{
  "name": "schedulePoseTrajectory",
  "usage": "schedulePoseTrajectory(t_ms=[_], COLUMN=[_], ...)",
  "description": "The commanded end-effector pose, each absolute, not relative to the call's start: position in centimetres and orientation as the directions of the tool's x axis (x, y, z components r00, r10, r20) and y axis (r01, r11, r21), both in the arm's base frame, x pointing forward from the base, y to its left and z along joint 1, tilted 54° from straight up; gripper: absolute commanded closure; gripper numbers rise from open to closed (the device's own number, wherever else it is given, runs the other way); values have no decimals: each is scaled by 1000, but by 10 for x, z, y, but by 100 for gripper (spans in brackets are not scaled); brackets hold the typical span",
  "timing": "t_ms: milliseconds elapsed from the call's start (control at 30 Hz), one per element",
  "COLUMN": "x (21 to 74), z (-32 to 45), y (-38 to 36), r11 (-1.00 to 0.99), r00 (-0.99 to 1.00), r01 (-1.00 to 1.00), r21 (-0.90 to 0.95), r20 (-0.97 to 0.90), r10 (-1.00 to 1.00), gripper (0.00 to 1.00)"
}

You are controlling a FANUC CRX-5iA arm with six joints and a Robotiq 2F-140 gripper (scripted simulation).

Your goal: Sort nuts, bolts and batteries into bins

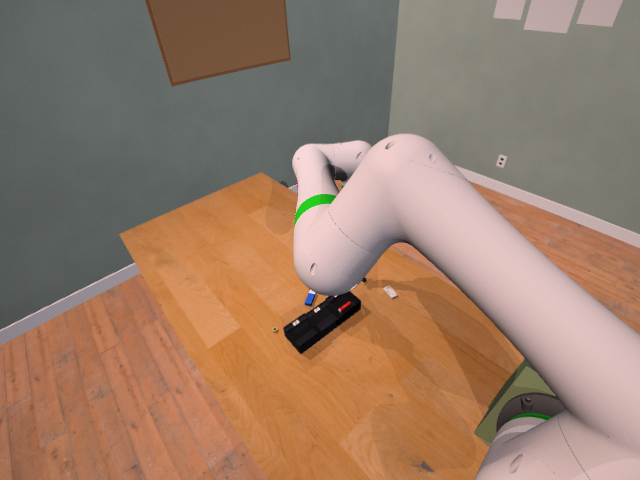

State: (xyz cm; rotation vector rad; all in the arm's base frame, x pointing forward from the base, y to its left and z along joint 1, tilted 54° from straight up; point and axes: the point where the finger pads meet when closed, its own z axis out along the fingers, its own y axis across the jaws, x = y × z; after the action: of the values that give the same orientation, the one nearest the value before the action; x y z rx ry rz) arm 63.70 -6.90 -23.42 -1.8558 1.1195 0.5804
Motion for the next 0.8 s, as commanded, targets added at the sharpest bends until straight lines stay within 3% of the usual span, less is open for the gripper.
schedulePoseTrajectory(t_ms=[0, 600, 767], x=[623, 578, 568], z=[-213, -148, -134], y=[-52, 1, 13], r11=[-131, 145, 145], r00=[346, -89, -90], r01=[-936, -989, -989], r21=[-327, 5, 6], r20=[-782, -811, -811], r10=[-518, -578, -578], gripper=[85, 85, 85])
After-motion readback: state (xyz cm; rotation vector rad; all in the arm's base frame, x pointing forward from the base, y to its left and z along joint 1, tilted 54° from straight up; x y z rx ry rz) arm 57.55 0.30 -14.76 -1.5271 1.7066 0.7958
